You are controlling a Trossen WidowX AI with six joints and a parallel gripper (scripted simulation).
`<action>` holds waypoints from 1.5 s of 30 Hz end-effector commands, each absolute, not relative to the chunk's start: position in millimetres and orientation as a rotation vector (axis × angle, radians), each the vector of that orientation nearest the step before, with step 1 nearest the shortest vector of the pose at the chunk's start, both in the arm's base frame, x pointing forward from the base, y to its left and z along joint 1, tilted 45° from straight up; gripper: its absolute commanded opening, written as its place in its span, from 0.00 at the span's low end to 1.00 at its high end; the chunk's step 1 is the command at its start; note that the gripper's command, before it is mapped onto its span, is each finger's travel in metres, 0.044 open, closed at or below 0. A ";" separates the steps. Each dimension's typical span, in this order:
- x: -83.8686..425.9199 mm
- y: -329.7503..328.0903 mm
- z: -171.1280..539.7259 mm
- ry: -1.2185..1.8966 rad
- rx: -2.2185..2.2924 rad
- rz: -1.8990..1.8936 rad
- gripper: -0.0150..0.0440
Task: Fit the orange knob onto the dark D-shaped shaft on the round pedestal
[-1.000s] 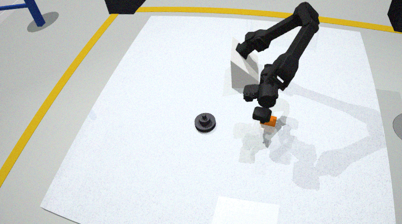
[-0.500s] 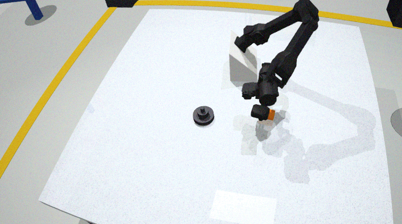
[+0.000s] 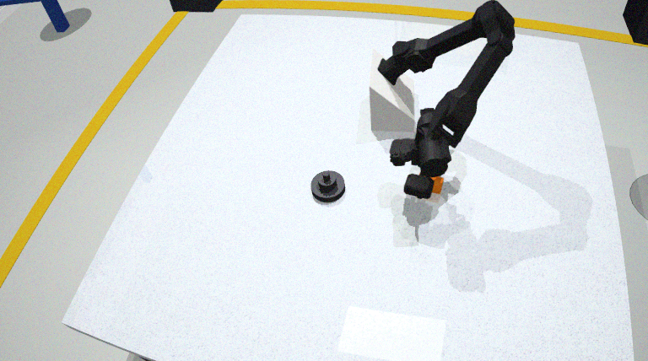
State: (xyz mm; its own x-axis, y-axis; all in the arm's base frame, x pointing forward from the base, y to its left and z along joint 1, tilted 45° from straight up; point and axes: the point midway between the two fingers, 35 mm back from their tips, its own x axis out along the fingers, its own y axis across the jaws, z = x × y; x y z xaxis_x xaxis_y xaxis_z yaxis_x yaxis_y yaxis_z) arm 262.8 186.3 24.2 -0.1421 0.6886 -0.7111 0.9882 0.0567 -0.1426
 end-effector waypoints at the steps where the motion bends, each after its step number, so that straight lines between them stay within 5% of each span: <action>1: 261.3 187.9 22.6 1.889 1.675 -0.869 0.82; 5: 261.3 187.9 22.6 1.889 1.675 -0.869 0.66; 14: 261.3 187.9 22.6 1.889 1.675 -0.869 0.66; 23: 261.3 187.9 22.6 1.889 1.675 -0.869 0.56; 45: 264.1 190.4 40.2 1.700 1.468 -1.035 0.56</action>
